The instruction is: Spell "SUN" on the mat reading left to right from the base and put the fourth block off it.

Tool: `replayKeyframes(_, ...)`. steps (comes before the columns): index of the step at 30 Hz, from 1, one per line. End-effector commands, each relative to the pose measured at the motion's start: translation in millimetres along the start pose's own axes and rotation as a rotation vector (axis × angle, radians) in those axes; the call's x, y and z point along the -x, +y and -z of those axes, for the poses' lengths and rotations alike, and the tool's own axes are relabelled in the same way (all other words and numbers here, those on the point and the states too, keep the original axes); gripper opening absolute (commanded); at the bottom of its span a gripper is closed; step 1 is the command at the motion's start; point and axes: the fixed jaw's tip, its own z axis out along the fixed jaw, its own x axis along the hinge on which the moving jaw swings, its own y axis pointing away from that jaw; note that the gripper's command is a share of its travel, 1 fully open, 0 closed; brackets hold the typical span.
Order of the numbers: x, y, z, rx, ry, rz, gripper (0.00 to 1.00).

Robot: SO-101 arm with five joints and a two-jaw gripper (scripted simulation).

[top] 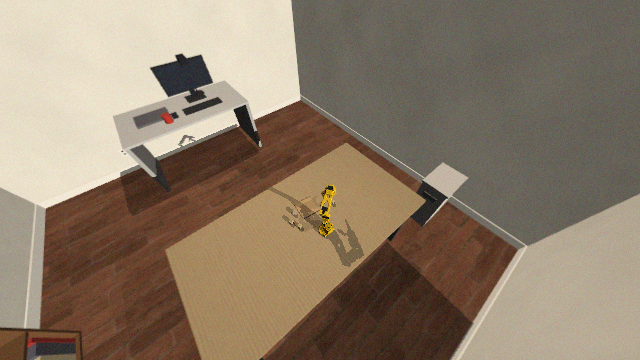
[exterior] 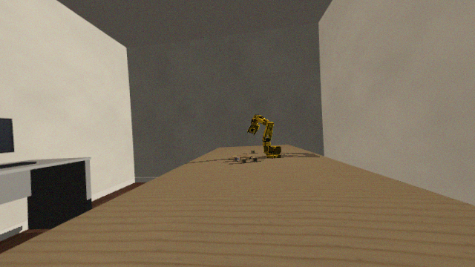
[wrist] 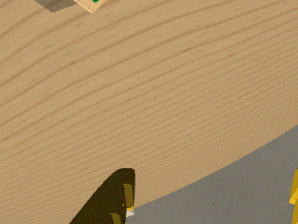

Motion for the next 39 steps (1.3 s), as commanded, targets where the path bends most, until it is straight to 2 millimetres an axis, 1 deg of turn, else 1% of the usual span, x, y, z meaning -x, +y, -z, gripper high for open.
replayKeyframes(1,-2,-6,8,-0.062,0.038,-0.145,0.32)
replayKeyframes(7,2,-6,4,-0.068,0.029,-0.371,0.32)
replayKeyframes(9,2,-6,4,-0.068,0.029,-0.371,0.32)
replayKeyframes(16,5,-6,1,-0.072,0.018,-0.598,0.32)
replayKeyframes(22,8,-6,-1,-0.075,0.011,-0.740,0.32)
replayKeyframes(32,9,-7,-2,-0.076,0.006,-0.843,0.32)
replayKeyframes(39,10,-7,-3,-0.076,0.005,-0.865,0.32)
